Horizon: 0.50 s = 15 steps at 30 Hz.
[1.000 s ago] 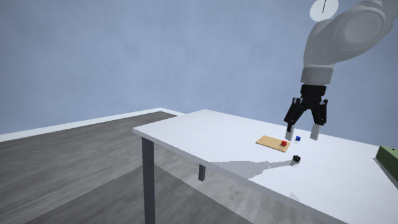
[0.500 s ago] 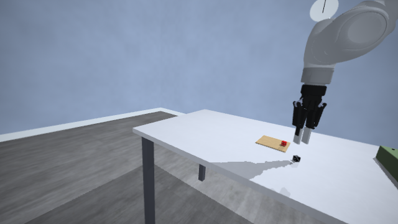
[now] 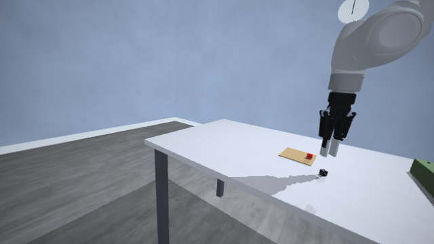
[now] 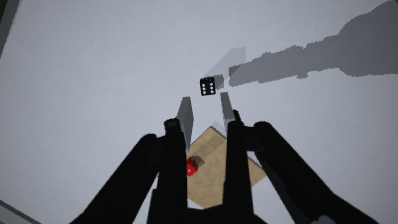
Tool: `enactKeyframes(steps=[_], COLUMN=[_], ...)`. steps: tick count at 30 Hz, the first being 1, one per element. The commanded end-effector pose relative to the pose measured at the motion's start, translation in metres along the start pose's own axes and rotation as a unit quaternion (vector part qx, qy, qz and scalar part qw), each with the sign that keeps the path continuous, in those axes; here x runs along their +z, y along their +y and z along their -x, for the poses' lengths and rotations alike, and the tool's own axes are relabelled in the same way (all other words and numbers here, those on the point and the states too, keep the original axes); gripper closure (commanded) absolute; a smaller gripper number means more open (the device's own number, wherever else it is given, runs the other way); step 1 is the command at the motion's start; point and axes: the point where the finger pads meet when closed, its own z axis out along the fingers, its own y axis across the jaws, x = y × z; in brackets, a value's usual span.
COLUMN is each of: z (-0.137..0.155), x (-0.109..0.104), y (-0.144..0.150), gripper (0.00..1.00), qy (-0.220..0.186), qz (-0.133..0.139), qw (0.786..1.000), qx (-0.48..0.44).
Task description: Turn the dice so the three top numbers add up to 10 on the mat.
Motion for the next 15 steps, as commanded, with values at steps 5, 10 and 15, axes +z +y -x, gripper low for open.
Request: enactKeyframes(steps=[5,10,15], z=[0.0,-0.0001,-0.0001], x=[0.0002,0.001,0.0038], y=[0.0,0.0001,0.0001], gripper=[0.79,0.79,0.79], qy=[0.0,0.0,0.0], qz=[0.0,0.0,0.0], qw=[1.0,1.0,1.0], qx=[0.0,0.001,0.002])
